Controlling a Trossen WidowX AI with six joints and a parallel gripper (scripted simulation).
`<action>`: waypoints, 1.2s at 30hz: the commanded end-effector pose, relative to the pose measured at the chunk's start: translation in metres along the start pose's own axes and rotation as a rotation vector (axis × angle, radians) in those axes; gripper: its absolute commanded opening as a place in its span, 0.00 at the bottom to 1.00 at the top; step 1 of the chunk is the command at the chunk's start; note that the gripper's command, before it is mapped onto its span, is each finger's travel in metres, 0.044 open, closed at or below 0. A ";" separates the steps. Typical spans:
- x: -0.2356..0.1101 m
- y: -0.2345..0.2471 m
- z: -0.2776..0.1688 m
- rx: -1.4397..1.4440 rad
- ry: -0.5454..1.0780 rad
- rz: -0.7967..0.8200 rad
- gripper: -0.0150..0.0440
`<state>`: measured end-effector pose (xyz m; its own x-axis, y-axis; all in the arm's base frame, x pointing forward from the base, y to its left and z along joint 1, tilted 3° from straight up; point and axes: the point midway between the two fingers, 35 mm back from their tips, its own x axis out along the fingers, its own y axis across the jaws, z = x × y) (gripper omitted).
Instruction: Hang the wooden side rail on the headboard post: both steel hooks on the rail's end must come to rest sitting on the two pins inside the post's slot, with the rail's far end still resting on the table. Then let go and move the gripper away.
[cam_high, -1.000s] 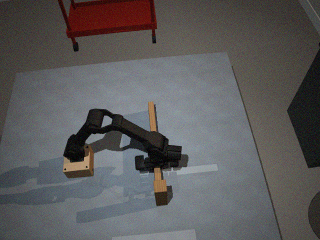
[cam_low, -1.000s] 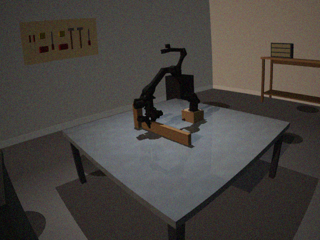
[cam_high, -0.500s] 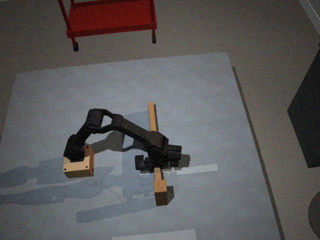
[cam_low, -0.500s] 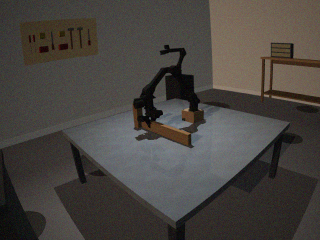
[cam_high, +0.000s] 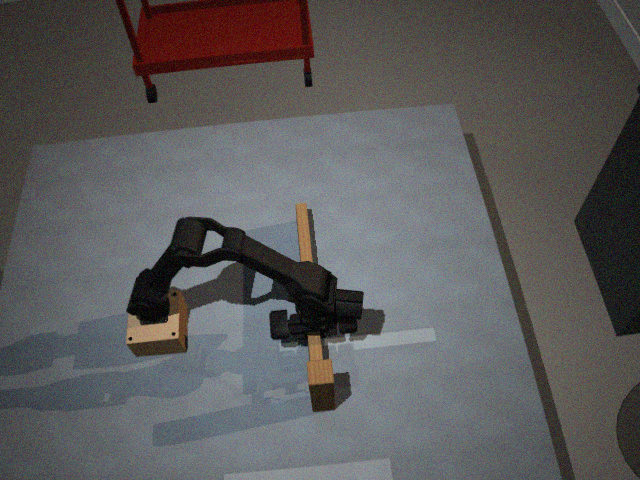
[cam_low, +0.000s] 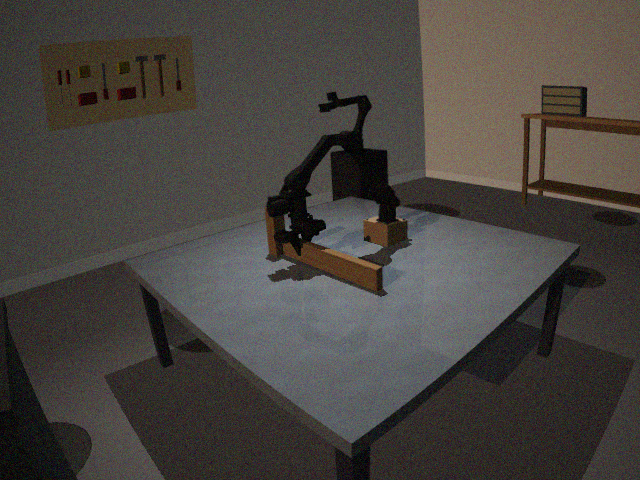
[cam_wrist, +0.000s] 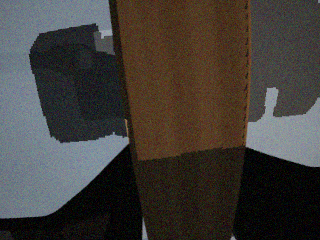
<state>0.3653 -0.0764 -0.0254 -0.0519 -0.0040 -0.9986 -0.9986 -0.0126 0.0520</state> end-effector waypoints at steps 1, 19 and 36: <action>-0.010 -0.005 -0.001 -0.005 0.004 -0.027 0.25; -0.013 -0.005 -0.001 -0.005 0.004 -0.027 0.25; -0.014 -0.005 -0.001 -0.005 0.004 -0.027 0.25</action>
<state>0.3654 -0.0764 -0.0212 -0.0525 -0.0039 -0.9986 -0.9985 -0.0134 0.0526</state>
